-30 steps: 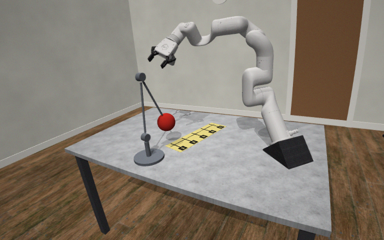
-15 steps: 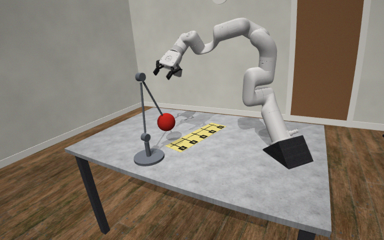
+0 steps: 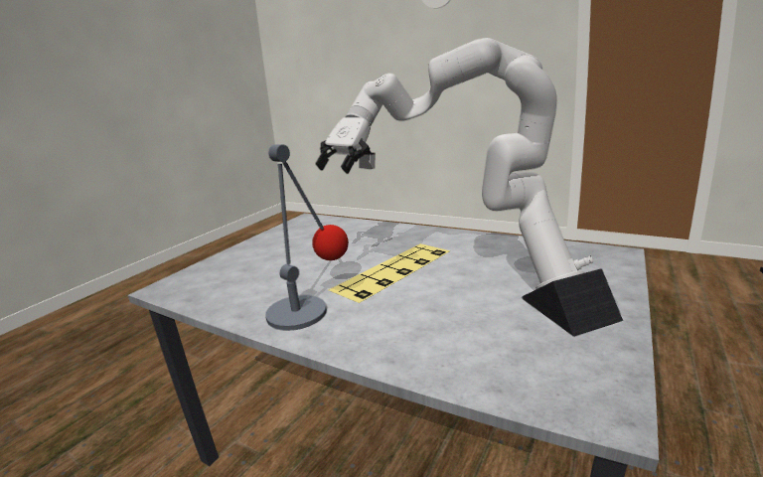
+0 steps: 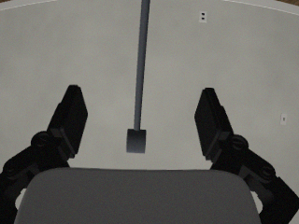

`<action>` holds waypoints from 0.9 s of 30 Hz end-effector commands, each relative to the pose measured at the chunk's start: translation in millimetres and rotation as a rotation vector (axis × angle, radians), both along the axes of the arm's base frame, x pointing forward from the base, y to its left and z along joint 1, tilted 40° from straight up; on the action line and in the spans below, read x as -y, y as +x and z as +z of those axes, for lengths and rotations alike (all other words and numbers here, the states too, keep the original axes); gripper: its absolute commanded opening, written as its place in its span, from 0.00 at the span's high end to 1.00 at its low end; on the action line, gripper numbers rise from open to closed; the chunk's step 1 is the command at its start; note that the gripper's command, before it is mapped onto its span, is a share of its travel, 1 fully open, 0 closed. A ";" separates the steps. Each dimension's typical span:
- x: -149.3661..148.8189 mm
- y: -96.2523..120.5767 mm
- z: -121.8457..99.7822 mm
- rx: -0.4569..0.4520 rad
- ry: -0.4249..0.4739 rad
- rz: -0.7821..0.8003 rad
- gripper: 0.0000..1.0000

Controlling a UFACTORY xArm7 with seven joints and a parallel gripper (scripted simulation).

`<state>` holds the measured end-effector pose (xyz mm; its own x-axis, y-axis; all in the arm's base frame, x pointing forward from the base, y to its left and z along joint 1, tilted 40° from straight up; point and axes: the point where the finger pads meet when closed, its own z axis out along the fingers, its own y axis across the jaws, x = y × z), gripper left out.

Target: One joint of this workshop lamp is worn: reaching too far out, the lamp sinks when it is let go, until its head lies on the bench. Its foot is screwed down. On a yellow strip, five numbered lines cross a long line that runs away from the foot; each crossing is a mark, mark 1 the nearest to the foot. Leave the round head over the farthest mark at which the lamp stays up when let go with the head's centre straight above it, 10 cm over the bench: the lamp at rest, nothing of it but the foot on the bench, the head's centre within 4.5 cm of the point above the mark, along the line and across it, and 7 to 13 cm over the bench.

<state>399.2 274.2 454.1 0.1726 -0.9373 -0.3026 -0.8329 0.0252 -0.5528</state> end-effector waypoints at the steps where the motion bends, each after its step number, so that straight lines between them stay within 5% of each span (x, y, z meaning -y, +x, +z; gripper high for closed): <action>1: 2.7 0.8 -6.6 -0.012 0.014 -0.012 0.00; 27: 2.5 28.6 -42.9 -0.028 0.029 -0.027 0.00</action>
